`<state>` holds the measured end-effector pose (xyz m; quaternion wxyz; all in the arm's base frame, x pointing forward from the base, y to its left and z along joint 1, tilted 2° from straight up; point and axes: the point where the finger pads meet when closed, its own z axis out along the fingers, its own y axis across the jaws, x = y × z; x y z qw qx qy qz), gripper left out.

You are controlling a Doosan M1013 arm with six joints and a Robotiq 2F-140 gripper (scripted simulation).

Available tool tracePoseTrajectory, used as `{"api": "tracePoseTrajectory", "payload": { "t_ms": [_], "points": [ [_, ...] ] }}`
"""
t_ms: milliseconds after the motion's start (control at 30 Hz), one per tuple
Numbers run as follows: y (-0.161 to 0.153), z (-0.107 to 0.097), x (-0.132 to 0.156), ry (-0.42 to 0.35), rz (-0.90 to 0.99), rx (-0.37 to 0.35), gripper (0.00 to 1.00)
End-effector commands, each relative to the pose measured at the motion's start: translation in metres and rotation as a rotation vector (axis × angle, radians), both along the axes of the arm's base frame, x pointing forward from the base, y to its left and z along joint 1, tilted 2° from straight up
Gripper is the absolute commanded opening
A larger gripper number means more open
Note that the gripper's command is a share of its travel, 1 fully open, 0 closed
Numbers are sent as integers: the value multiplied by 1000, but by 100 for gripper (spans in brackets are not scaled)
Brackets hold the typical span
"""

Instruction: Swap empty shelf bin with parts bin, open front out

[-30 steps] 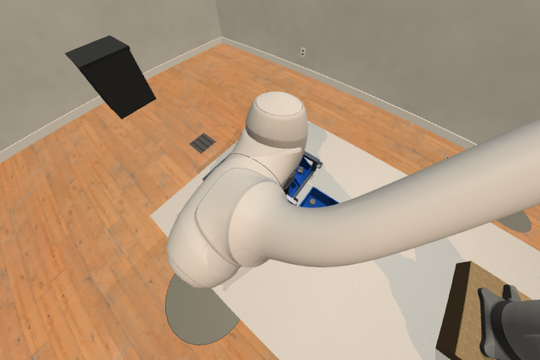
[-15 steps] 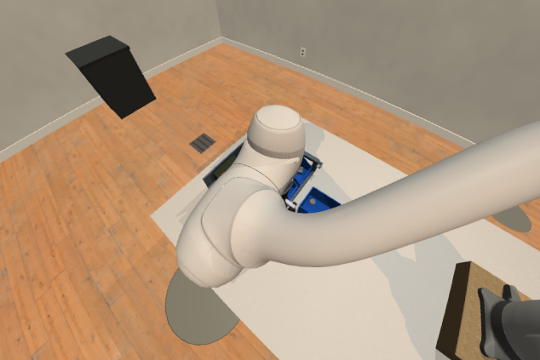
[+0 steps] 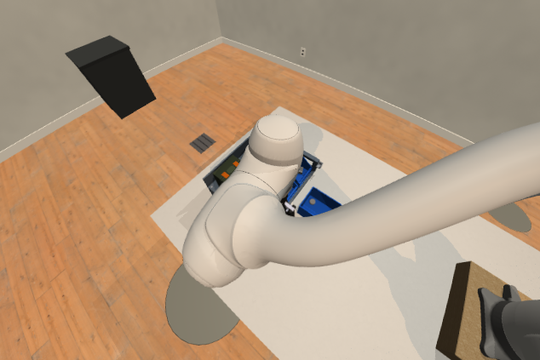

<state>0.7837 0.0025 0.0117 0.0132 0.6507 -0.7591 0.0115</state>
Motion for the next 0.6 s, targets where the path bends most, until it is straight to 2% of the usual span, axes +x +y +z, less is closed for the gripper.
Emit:
{"api": "tracePoseTrajectory", "payload": {
  "t_ms": [0,567],
  "points": [
    [0,-2,0,0,0,0,62],
    [0,-5,0,0,0,0,62]
  ]
}}
